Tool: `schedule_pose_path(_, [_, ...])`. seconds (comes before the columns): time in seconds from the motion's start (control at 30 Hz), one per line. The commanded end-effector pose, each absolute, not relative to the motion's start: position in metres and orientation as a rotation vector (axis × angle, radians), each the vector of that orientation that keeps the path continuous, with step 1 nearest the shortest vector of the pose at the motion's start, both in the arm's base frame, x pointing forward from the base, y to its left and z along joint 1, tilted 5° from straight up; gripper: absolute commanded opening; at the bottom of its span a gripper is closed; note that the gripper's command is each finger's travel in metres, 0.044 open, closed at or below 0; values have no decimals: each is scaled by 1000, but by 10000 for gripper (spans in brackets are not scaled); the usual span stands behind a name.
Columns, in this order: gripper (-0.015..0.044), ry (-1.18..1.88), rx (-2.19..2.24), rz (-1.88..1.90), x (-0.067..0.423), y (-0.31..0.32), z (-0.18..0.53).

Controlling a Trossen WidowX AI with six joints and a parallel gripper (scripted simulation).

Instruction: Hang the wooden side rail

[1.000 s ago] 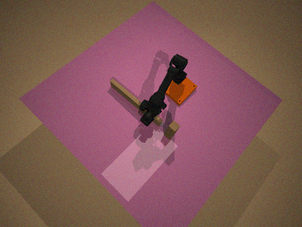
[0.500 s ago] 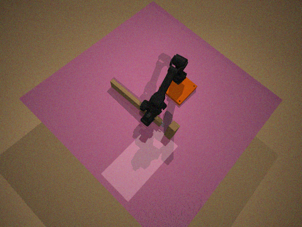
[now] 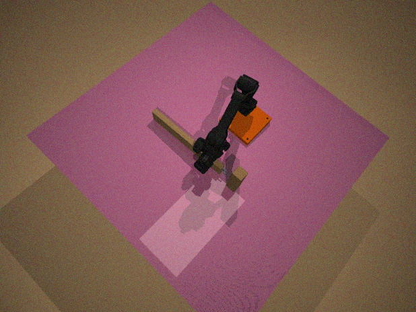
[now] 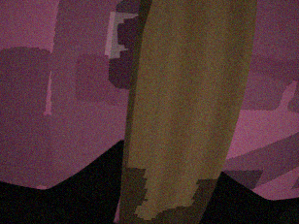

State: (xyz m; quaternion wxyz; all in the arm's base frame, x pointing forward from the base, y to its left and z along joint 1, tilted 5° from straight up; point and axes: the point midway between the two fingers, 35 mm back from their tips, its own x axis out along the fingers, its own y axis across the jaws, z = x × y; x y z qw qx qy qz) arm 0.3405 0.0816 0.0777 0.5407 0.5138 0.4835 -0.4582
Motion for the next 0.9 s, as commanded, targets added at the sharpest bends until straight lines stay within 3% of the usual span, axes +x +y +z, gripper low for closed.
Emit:
schedule_pose_path(0.0, [0, 1148, 1226, -1087, 342, 83, 80])
schedule_pose_path(0.87, [0, 1148, 1226, -1087, 341, 85, 78])
